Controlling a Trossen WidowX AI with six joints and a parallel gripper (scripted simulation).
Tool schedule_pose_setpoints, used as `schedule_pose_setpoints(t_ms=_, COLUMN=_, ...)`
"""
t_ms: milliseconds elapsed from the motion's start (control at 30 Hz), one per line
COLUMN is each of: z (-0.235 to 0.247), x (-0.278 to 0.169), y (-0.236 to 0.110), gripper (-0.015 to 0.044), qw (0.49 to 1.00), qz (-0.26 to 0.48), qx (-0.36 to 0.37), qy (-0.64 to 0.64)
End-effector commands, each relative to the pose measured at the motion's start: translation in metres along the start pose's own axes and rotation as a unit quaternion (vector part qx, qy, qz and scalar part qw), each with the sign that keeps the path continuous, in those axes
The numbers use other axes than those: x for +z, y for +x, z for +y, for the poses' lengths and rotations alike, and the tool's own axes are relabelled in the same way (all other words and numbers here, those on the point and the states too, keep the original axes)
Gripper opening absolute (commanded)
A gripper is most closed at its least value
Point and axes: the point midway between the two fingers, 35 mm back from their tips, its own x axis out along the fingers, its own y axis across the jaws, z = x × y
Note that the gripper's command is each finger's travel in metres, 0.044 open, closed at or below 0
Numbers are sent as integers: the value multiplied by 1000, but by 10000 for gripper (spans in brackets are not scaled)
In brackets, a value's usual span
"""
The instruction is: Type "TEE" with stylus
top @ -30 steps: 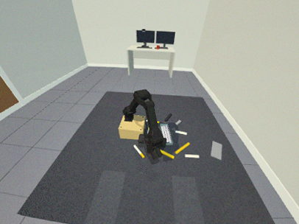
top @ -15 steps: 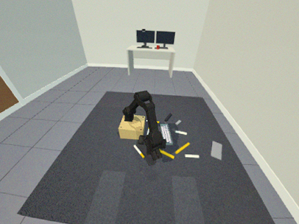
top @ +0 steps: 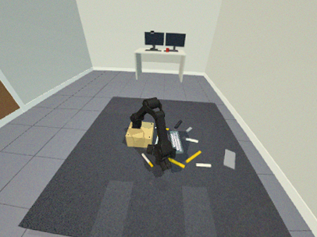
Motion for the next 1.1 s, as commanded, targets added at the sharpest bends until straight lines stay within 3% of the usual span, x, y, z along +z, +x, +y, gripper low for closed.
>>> schedule_pose_setpoints(t_ms=0, z=0, x=2, y=3, gripper=150, qw=1000, qz=2, qx=1, qy=3)
schedule_pose_setpoints(t_ms=600, z=0, x=11, y=14, gripper=150, qw=1000, qz=2, qx=1, qy=3)
schedule_pose_setpoints(t_ms=767, z=0, x=10, y=12, gripper=19, qw=1000, qz=0, qx=0, qy=0)
schedule_pose_setpoints(t_ms=1067, z=1, x=-2, y=-4, gripper=0, qw=1000, qz=1, qx=0, qy=0)
